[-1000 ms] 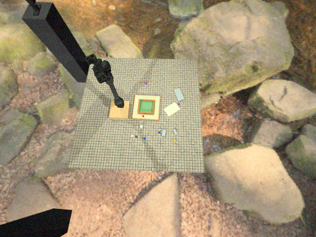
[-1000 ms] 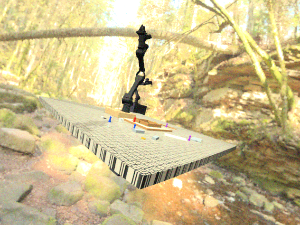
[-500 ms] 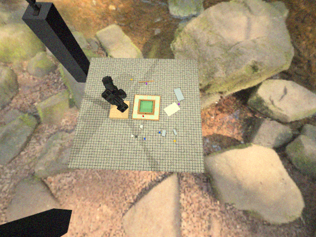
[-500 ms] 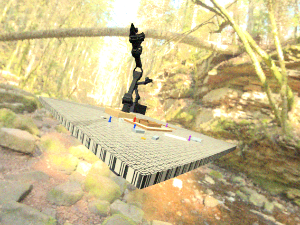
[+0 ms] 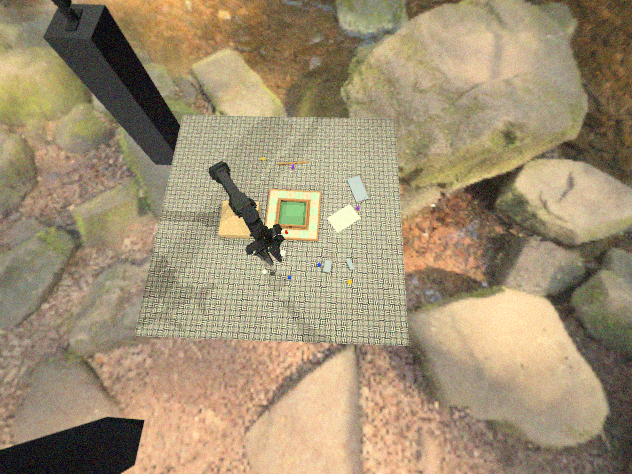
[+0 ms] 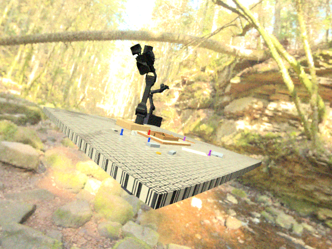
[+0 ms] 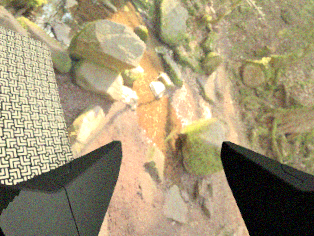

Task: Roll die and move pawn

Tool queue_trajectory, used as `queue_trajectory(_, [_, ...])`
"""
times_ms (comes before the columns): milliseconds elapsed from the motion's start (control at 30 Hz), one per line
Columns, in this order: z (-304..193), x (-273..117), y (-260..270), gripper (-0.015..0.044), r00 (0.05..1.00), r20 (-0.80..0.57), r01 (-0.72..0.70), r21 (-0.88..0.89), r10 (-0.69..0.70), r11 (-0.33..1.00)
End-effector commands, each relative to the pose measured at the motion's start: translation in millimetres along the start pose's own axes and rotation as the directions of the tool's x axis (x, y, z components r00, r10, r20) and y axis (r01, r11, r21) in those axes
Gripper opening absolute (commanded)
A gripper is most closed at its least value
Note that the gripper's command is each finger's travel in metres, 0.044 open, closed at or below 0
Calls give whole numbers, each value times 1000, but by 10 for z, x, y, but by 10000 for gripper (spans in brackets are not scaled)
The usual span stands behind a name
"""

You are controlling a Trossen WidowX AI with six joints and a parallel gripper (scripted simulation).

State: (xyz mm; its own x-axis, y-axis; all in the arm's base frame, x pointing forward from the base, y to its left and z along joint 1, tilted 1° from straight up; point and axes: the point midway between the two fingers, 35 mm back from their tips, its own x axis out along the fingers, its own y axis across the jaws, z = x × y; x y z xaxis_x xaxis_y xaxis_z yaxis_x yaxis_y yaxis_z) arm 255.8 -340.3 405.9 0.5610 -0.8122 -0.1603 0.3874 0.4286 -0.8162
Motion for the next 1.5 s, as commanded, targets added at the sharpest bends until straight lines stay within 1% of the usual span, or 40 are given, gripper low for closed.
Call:
queue_trajectory(0, [-232, 202, 616, 275, 976, -90, -192, 61, 197, 980])
queue_trajectory(133, [-480, 276, 1235, 275, 903, -190, -364, 138, 386, 921])
queue_trajectory(267, [-732, 216, 1847, 275, 779, -290, -507, 230, 556, 831])
queue_trajectory(367, [-923, 79, 2289, 275, 652, -366, -589, 308, 664, 747])
queue_trajectory(467, [-1106, -120, 2679, 275, 504, -436, -642, 387, 745, 662])
queue_trajectory(600, [-1348, -460, 3102, 275, 281, -522, -671, 493, 805, 554])
queue_trajectory(667, [-1418, -575, 3204, 275, 210, -545, -671, 524, 812, 525])
queue_trajectory(1467, [-1661, -483, 3491, 275, 201, -548, -670, 528, 812, 522])
